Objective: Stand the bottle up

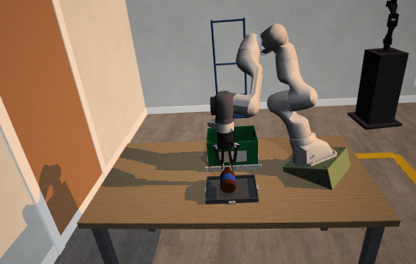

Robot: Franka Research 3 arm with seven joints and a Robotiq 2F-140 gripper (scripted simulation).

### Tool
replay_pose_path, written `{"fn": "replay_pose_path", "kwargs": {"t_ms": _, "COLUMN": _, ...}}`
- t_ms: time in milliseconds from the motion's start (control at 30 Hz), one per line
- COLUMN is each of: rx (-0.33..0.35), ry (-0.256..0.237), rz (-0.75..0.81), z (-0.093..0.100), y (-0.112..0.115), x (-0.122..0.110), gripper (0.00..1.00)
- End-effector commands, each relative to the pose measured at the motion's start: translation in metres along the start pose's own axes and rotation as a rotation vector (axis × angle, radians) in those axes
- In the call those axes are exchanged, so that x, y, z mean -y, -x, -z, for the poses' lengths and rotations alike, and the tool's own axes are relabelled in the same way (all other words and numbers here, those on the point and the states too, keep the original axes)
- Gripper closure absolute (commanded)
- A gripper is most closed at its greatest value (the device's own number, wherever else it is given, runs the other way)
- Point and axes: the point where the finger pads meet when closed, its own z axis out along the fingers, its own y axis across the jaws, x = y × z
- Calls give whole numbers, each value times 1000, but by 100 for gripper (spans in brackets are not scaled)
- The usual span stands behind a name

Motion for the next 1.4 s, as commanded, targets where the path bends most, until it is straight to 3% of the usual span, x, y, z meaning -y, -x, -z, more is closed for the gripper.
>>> {"fn": "replay_pose_path", "kwargs": {"t_ms": 0, "rx": -3, "ry": 3, "rz": 6, "z": 7, "y": 0, "x": 0, "gripper": 100}}
{"fn": "replay_pose_path", "kwargs": {"t_ms": 1367, "rx": -3, "ry": 3, "rz": 6, "z": 73, "y": 0, "x": 0, "gripper": 100}}
